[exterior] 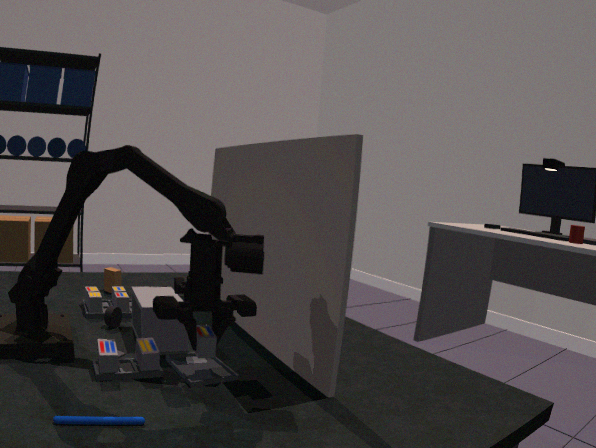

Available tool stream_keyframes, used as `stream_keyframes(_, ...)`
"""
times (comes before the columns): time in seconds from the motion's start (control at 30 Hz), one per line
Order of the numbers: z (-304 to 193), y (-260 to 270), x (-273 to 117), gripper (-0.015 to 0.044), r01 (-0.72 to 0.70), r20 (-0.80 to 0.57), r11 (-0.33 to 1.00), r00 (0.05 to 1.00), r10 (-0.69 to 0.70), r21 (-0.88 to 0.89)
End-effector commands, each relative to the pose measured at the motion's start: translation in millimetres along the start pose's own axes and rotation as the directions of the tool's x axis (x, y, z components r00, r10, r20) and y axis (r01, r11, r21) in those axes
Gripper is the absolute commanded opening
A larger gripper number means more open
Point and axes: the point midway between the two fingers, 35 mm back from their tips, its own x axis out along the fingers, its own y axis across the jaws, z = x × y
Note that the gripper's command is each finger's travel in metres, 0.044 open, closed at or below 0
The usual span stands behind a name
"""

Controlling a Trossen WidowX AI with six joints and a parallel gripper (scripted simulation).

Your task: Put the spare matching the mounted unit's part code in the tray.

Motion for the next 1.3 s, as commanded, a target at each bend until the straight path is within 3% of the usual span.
stream_keyframes(0.0,1,2,4,0.0000,-0.005,0.001,1.000,1.000,0.005,-0.003)
stream_keyframes(0.93,3,6,23,0.0000,-0.005,0.001,1.000,1.000,0.005,-0.003)
stream_keyframes(1.27,2,4,20,0.0263,-0.001,0.000,1.000,1.000,0.001,0.000)
